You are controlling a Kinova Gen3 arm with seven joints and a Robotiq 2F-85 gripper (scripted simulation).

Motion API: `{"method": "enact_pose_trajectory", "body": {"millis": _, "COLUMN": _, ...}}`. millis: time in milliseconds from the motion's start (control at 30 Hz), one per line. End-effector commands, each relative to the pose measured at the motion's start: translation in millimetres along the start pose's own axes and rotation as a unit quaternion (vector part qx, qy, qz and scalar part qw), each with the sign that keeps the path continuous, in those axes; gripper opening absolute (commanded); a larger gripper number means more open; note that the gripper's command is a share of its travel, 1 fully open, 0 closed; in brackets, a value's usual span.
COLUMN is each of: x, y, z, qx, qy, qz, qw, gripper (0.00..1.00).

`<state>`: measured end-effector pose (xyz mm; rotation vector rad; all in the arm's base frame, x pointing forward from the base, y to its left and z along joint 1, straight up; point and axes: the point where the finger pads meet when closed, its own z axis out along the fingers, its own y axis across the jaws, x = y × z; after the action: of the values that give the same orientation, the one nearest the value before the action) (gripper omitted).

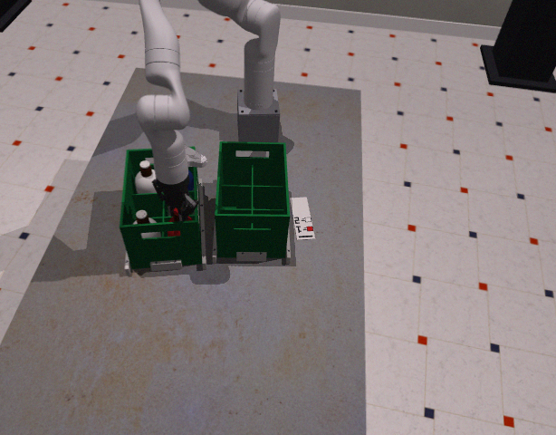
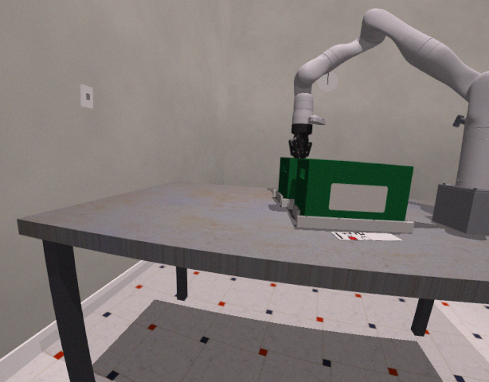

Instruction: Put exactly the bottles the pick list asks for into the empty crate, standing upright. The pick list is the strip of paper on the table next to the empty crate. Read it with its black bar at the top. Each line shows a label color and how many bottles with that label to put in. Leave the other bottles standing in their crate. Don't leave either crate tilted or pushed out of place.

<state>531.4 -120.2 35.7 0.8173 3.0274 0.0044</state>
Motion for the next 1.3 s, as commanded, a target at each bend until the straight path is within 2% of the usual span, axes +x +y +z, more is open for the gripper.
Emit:
{"method": "enact_pose_trajectory", "body": {"millis": 0, "x": -0.5, "y": 0.3, "z": -0.9, "qx": 0.000, "qy": -0.001, "qz": 0.000, "qw": 1.000, "gripper": 0.36}}
{"method": "enact_pose_trajectory", "body": {"millis": 233, "x": -0.5, "y": 0.3, "z": -9.2, "qx": 0.000, "qy": -0.001, "qz": 0.000, "qw": 1.000, "gripper": 0.36}}
{"method": "enact_pose_trajectory", "body": {"millis": 267, "x": -0.5, "y": 0.3, "z": -10.9, "qx": 0.000, "qy": -0.001, "qz": 0.000, "qw": 1.000, "gripper": 0.10}}
{"method": "enact_pose_trajectory", "body": {"millis": 1267, "x": -0.5, "y": 0.3, "z": -54.3, "qx": 0.000, "qy": -0.001, "qz": 0.000, "qw": 1.000, "gripper": 0.10}}
